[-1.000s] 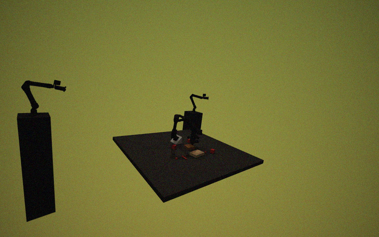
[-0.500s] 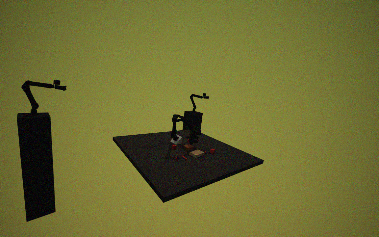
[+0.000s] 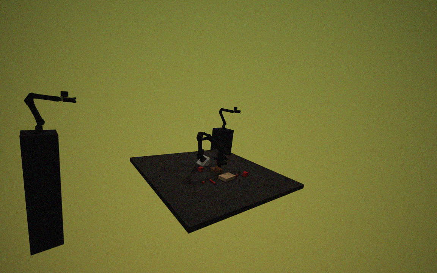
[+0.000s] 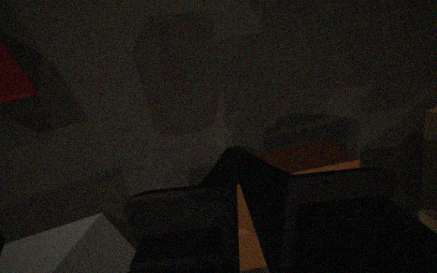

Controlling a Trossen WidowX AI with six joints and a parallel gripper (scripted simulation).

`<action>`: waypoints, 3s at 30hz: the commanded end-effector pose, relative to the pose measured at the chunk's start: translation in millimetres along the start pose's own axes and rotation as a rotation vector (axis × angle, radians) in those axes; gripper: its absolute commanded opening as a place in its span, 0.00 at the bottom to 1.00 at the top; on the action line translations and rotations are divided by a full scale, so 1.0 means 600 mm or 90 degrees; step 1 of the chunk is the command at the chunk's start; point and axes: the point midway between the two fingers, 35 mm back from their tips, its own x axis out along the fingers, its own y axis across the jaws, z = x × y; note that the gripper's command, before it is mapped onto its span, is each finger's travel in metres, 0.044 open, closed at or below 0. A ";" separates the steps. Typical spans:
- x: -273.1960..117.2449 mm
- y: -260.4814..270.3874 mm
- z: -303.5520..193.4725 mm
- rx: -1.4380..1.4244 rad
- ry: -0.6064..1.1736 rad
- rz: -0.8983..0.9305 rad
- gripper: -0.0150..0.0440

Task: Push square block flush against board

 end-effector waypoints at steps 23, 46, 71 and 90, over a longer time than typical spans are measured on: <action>0.003 -0.005 -0.007 0.000 0.007 0.002 0.25; 0.008 -0.004 0.055 0.001 0.008 0.002 0.25; 0.003 0.009 -0.001 -0.100 0.010 0.003 0.25; 0.006 0.003 -0.022 -0.101 0.009 0.003 0.25</action>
